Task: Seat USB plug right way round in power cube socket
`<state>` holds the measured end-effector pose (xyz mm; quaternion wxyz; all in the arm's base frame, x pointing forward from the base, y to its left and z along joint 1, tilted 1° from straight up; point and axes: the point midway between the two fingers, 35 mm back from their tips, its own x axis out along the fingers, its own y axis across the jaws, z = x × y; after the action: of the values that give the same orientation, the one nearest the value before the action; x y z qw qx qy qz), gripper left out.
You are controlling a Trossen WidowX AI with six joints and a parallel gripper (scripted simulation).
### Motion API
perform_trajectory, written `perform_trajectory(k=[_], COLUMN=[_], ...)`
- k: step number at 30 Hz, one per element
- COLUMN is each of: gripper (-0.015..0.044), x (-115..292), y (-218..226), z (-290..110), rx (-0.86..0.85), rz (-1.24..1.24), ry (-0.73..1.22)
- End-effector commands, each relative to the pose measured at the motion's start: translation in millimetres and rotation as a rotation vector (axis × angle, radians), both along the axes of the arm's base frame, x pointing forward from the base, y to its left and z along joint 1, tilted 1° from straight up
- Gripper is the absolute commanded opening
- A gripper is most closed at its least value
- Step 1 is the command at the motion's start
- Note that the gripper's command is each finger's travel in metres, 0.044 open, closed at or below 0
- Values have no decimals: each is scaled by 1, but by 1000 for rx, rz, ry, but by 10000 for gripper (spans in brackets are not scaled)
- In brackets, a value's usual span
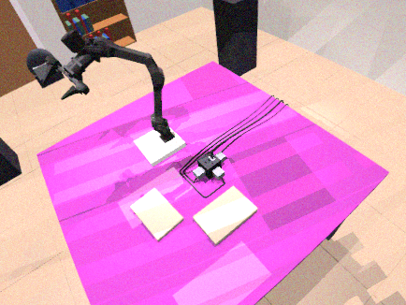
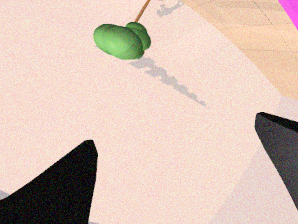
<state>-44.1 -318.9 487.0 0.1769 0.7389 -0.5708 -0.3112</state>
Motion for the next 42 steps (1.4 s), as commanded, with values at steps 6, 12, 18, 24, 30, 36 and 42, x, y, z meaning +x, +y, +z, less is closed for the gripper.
perform_trajectory(k=[6, 12, 18, 24, 30, 36, 42], gripper=[440, 440, 440, 440, 440, 440, 440], x=[117, 206, 287, 350, 383, 383, 355], y=[-23, -4, 45, 123, 215, 309, 390], z=[-65, -112, -161, -208, -255, -300, -338], rx=[186, 285, 372, 437, 477, 465, 383], rz=[352, 631, 910, 1189, 1460, 1711, 1923], ry=[110, 260, 432, 614, 855, 1167, 1515])
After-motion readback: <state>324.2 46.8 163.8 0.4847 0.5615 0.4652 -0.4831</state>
